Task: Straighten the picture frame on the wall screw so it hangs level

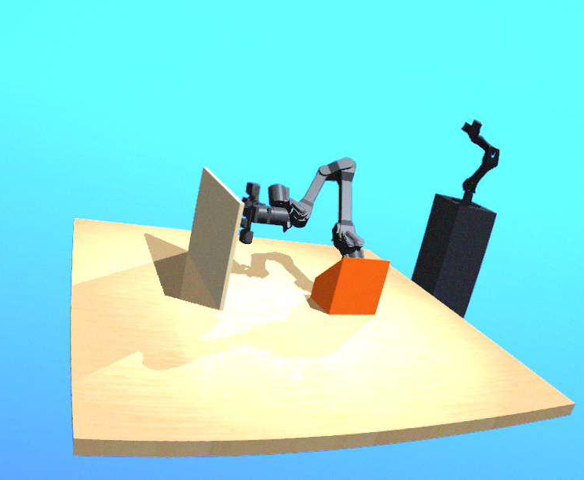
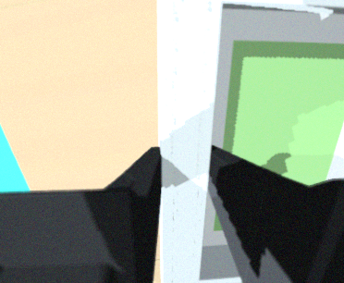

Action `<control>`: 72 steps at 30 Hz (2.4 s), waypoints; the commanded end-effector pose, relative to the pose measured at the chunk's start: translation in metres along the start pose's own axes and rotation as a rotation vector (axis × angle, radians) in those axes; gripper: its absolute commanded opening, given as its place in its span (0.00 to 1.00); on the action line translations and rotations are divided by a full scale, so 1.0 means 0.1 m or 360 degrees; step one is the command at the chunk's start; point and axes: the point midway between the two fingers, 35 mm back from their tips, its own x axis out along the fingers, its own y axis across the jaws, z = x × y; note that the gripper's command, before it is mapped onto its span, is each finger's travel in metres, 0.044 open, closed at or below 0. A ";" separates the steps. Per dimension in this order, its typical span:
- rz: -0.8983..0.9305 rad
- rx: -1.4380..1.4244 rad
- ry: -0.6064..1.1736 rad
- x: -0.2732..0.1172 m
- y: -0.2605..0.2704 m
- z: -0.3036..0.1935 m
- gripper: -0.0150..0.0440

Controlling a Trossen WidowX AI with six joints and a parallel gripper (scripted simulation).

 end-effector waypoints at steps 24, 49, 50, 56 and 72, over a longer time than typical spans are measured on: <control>-0.0002 -0.0001 -0.0004 0.00 -0.05 0.00 0.25; -0.0004 -0.0150 -0.0003 0.00 -0.06 -0.01 0.25; -0.0004 -0.0150 -0.0003 0.00 -0.06 -0.01 0.25; -0.0004 -0.0250 -0.0004 0.00 -0.06 -0.01 0.25; -0.0002 -0.0254 0.0002 0.01 -0.06 -0.02 0.69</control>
